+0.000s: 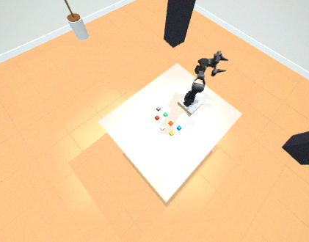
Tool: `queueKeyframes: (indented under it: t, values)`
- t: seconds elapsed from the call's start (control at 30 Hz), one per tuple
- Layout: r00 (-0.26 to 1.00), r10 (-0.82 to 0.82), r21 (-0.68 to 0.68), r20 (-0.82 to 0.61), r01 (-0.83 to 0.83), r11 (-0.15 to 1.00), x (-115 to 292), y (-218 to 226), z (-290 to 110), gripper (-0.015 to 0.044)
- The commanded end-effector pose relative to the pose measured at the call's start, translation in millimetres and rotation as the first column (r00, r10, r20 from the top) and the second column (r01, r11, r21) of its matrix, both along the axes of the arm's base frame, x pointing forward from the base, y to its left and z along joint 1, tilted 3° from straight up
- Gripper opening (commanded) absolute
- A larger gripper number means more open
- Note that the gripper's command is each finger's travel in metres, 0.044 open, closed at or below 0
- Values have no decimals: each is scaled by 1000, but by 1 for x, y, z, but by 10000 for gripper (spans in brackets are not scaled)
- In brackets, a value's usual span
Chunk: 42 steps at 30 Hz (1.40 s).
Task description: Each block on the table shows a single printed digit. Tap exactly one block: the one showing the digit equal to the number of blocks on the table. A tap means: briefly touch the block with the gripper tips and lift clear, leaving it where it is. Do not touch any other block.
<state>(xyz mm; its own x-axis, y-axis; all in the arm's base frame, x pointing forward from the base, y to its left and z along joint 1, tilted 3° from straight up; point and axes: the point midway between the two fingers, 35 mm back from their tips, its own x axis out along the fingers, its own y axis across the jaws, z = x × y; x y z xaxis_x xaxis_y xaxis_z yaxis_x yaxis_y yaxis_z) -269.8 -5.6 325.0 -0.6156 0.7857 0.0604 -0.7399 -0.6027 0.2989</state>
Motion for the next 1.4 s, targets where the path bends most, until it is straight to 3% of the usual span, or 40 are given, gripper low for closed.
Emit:
queueKeyframes:
  t: [0.0,0.13,0.23,0.43,0.63,0.83,1.03,1.2,1.37]
  values:
    - [1000,12,9,5,-12,1000,-1,-3,1,400]
    - [960,250,182,125,-270,945,-17,-72,8,400]
    - [863,439,308,250,-501,809,-17,-140,8,400]
    - [598,644,429,477,-798,423,19,-252,-7,400]
    - [289,667,427,687,-903,-49,94,-339,-37,400]
    - [9,509,309,861,-803,-509,199,-387,-76,400]
    - [-158,205,92,966,-532,-842,314,-385,-120,400]
    - [-169,-102,-142,980,-241,-960,402,-344,-153,400]
    - [-58,-395,-394,917,31,-919,467,-273,-179,400]
